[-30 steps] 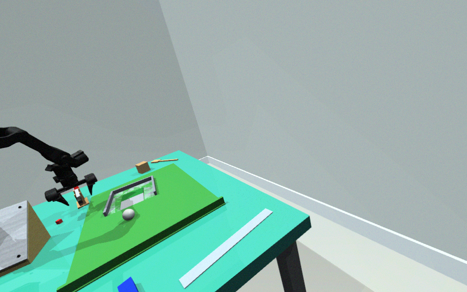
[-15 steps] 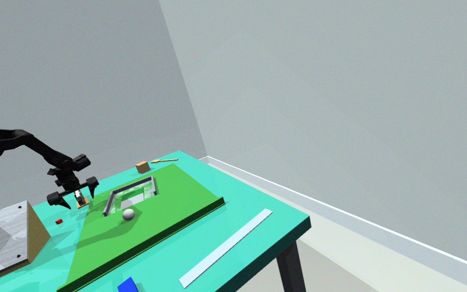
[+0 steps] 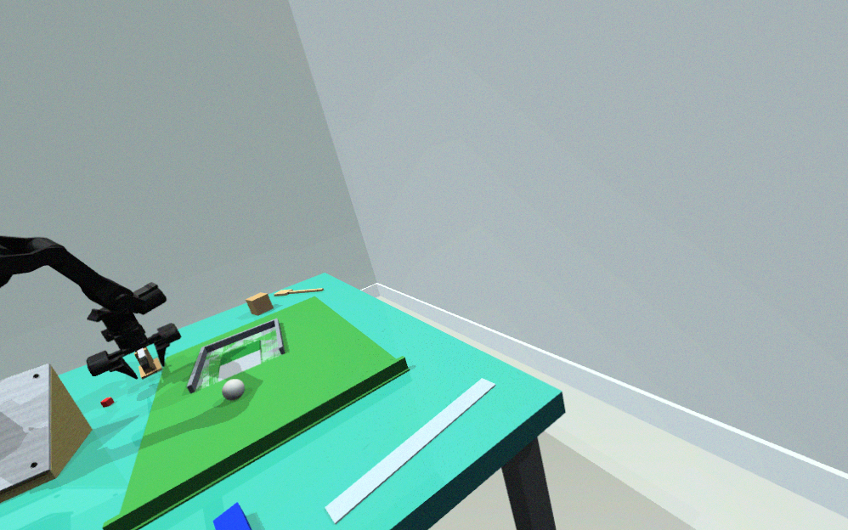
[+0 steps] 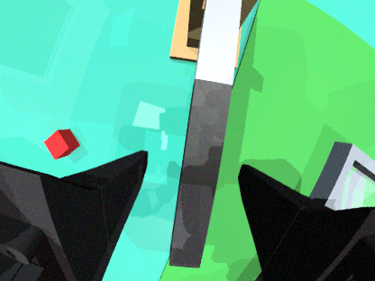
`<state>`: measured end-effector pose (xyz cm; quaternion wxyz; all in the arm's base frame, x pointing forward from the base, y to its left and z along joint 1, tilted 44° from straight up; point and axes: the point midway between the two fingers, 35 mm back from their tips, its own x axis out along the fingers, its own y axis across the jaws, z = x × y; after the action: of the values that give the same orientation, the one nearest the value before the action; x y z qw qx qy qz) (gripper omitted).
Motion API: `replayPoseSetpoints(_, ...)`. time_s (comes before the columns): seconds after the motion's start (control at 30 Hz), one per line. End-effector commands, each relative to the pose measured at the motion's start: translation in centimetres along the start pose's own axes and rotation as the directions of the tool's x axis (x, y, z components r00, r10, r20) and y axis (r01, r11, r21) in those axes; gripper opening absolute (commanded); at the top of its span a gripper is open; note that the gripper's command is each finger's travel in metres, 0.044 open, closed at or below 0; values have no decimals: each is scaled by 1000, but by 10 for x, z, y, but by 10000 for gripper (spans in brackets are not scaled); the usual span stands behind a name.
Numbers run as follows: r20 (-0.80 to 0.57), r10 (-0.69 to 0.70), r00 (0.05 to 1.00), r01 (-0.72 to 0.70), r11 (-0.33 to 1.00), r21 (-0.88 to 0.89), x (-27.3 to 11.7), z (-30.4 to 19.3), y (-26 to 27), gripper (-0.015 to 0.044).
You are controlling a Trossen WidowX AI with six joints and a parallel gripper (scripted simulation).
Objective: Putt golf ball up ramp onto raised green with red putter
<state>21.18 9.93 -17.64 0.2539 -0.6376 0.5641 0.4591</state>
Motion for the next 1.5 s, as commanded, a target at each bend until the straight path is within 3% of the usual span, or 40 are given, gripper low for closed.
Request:
replayPoseSetpoints(0.0, 0, 1, 1000, -1, 1000, 1, 0, 0, 0, 177)
replayPoseSetpoints(0.17, 0, 1, 1000, -1, 1000, 1, 0, 0, 0, 46)
replayPoseSetpoints(0.4, 0, 1, 1000, -1, 1000, 1, -1, 0, 0, 0)
replayPoseSetpoints(0.83, 4, 0, 1000, 0, 1000, 0, -91, 26, -1, 0)
replayPoseSetpoints(1.0, 1, -14, 1000, 14, 1000, -3, -92, 26, -3, 0)
replayPoseSetpoints(1.47, -30, -55, 998, 63, 913, 403, -132, -54, -17, 0)
